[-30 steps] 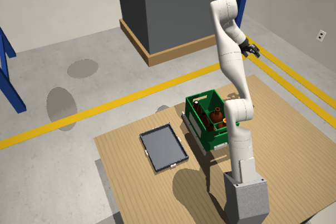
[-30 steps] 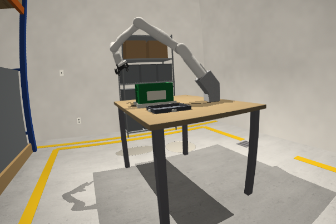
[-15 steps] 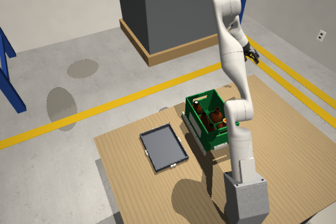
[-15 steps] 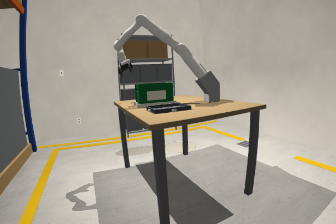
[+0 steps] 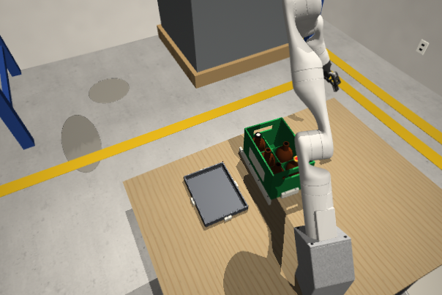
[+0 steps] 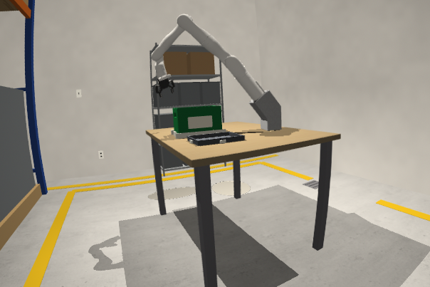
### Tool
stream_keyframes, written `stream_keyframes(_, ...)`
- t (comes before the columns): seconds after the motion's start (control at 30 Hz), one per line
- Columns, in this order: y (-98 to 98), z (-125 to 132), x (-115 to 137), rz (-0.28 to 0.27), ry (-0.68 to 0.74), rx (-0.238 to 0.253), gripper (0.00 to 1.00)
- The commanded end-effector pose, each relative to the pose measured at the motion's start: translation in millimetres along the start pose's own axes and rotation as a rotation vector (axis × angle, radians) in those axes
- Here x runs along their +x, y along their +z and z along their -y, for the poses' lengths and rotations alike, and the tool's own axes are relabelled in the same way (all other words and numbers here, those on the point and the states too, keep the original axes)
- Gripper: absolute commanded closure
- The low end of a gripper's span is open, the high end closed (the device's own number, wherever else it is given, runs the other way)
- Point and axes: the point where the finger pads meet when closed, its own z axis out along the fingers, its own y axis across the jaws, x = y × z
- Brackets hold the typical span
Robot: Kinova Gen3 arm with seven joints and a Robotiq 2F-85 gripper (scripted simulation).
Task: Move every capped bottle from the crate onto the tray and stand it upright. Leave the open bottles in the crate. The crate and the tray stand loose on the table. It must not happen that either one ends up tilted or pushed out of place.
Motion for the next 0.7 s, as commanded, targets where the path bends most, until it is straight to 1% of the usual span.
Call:
stream_keyframes(0.0,-3.8,8.4,4.5,-0.022,0.015,-0.025,0.0)
stream_keyframes(0.33,-8.1,30.8,28.8,-0.112,0.068,-0.099,0.0)
stream_keyframes(0.4,-8.1,30.8,28.8,-0.112,0.068,-0.099,0.0)
stream_keyframes(0.43,-4.8,26.0,34.8,-0.121,0.064,-0.094,0.0)
stream_keyframes(0.67,-8.2,41.7,51.7,-0.182,0.103,-0.147,0.0)
